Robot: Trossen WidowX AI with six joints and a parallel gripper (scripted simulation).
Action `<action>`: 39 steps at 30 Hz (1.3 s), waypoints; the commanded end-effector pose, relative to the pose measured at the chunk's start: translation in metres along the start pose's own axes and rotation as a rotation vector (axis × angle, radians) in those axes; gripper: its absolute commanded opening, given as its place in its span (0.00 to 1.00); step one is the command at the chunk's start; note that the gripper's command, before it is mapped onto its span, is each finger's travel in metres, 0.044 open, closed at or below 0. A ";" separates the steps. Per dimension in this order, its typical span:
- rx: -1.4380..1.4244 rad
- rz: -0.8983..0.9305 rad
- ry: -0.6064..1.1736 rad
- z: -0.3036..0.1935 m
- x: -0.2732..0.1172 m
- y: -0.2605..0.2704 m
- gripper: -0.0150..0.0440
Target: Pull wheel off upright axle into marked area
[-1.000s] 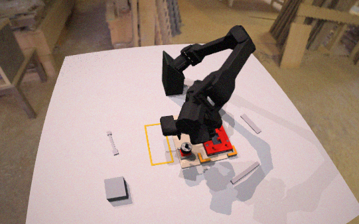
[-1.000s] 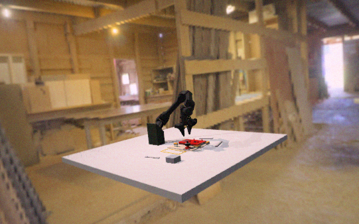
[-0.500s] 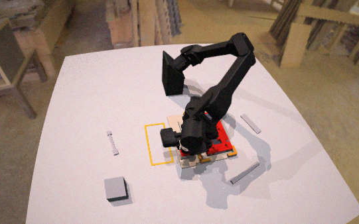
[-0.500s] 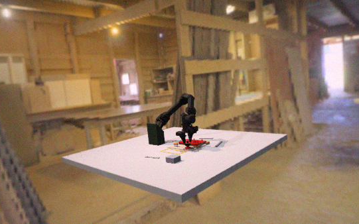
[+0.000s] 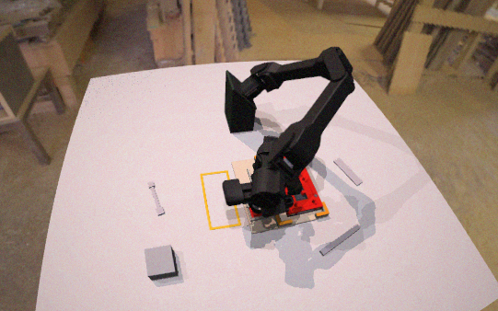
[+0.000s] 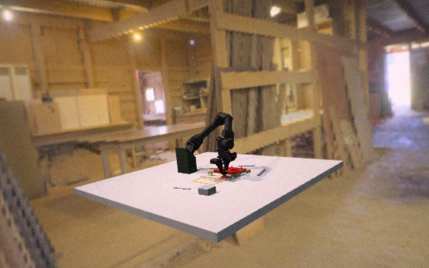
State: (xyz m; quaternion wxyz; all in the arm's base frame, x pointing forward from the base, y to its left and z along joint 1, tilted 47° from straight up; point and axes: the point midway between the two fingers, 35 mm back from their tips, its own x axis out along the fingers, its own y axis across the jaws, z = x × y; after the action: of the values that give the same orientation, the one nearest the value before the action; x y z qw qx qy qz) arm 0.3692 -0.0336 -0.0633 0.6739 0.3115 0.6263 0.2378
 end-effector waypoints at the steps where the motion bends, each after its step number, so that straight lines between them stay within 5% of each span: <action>1: -0.003 0.000 0.001 0.000 0.000 0.000 0.41; 5: -0.002 0.000 0.001 0.000 -0.001 0.000 0.25; 39: 0.000 0.001 -0.003 0.000 -0.012 0.000 0.25</action>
State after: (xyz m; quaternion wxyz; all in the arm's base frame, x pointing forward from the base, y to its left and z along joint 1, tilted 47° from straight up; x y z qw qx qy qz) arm 0.3694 -0.0359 -0.0590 0.6728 0.3099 0.6270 0.2411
